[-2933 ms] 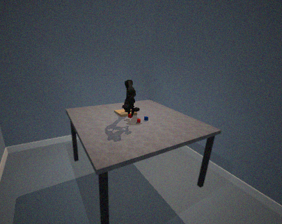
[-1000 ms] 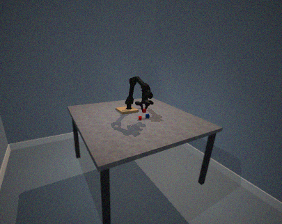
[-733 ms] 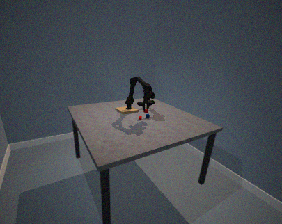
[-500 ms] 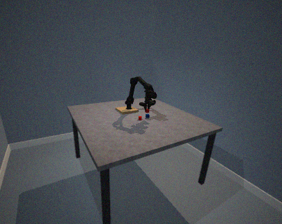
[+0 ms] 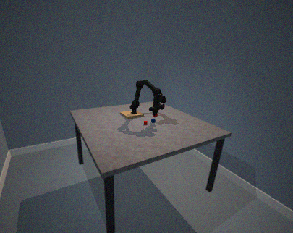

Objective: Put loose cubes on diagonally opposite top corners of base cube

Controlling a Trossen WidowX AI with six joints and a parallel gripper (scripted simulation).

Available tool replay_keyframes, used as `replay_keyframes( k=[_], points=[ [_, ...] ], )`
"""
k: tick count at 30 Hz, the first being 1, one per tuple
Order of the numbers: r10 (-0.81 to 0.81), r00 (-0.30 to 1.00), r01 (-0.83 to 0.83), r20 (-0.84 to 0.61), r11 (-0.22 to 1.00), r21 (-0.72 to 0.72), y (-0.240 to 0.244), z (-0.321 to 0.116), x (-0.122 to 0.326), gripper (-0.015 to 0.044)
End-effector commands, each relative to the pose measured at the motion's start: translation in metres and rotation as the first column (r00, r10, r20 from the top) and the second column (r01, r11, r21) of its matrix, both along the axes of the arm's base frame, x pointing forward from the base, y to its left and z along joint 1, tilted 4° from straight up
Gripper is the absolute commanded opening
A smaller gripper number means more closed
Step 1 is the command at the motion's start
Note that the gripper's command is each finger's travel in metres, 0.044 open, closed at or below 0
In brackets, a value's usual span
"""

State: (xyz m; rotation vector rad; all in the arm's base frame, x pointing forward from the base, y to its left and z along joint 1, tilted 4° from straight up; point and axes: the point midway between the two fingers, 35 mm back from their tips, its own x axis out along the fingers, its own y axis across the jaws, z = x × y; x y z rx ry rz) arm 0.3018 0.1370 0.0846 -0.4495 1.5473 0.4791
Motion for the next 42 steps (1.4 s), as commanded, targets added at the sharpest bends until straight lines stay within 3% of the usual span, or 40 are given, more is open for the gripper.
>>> replay_keyframes(
  k=[1,42],
  points=[
    [0.033,0.999,-0.033,-0.003,0.999,0.003,0.003,-0.002,-0.002,0.0105],
    [0.033,0.999,-0.033,-0.004,0.999,0.003,0.002,-0.030,-0.004,0.0105]
  ],
)
